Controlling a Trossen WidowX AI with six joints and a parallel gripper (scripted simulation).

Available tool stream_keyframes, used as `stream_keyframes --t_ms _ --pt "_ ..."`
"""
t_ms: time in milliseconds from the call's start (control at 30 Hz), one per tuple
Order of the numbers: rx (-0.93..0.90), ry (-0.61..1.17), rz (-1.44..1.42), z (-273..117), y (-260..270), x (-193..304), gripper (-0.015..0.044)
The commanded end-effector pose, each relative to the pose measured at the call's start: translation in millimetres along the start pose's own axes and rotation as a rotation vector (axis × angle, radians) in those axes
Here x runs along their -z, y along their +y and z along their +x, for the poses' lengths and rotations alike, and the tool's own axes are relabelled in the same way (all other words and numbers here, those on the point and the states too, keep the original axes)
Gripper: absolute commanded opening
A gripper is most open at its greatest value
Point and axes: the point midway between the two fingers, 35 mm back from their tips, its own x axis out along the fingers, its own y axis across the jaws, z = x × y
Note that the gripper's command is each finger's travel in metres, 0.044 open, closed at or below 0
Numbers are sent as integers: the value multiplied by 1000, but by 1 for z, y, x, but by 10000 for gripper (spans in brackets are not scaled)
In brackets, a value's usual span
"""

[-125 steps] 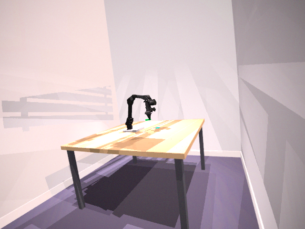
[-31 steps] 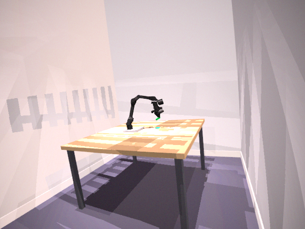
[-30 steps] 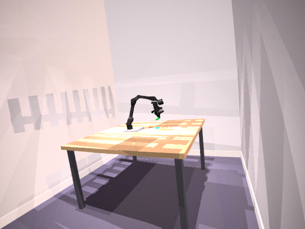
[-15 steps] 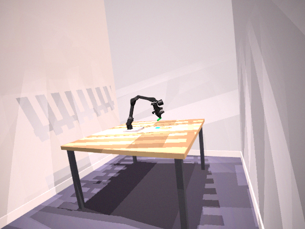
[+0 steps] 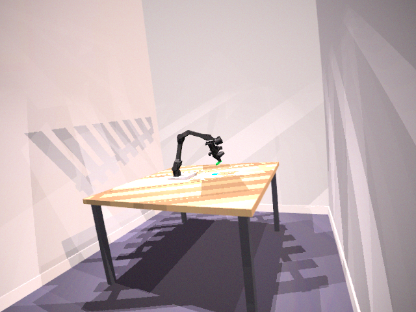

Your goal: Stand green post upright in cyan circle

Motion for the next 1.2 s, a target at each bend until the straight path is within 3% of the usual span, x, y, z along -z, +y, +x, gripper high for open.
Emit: stream_keyframes --t_ms 0,1167 --pt "-3 -27 11 0 0 0 23" --pt "-12 -270 62 6 -14 -4 23"
